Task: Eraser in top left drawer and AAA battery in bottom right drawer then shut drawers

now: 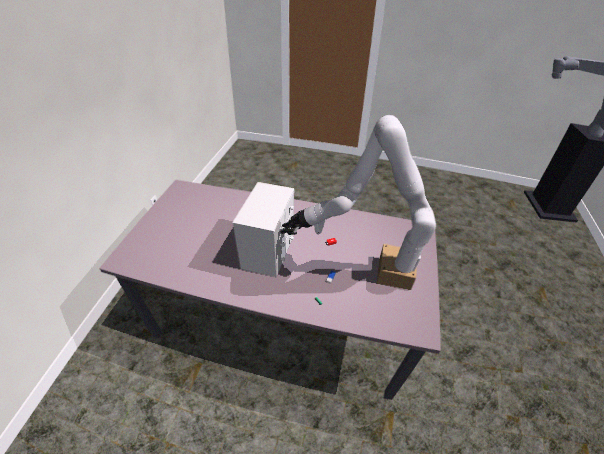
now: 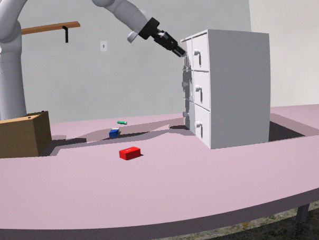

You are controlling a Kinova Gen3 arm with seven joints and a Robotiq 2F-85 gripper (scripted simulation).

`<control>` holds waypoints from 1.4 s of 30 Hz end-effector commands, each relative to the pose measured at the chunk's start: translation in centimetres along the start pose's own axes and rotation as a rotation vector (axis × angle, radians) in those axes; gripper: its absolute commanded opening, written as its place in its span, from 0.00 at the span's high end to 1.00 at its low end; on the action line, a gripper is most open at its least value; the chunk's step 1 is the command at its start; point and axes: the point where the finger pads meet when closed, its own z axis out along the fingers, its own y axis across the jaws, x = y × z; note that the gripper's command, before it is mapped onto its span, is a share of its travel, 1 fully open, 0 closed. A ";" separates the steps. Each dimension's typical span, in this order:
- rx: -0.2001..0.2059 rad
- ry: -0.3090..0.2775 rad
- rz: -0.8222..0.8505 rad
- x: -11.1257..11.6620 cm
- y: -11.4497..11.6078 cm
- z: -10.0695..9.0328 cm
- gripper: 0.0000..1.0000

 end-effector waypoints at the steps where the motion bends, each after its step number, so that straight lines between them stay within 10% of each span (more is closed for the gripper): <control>1: 0.000 -0.002 0.000 -0.1 0.0 0.0 0.67; 12: 0.000 -0.002 0.000 -0.1 0.0 0.0 0.67; 13: 0.000 -0.002 0.000 -0.1 0.0 0.0 0.87; 42: 0.000 -0.002 0.000 -0.1 0.0 -0.1 0.87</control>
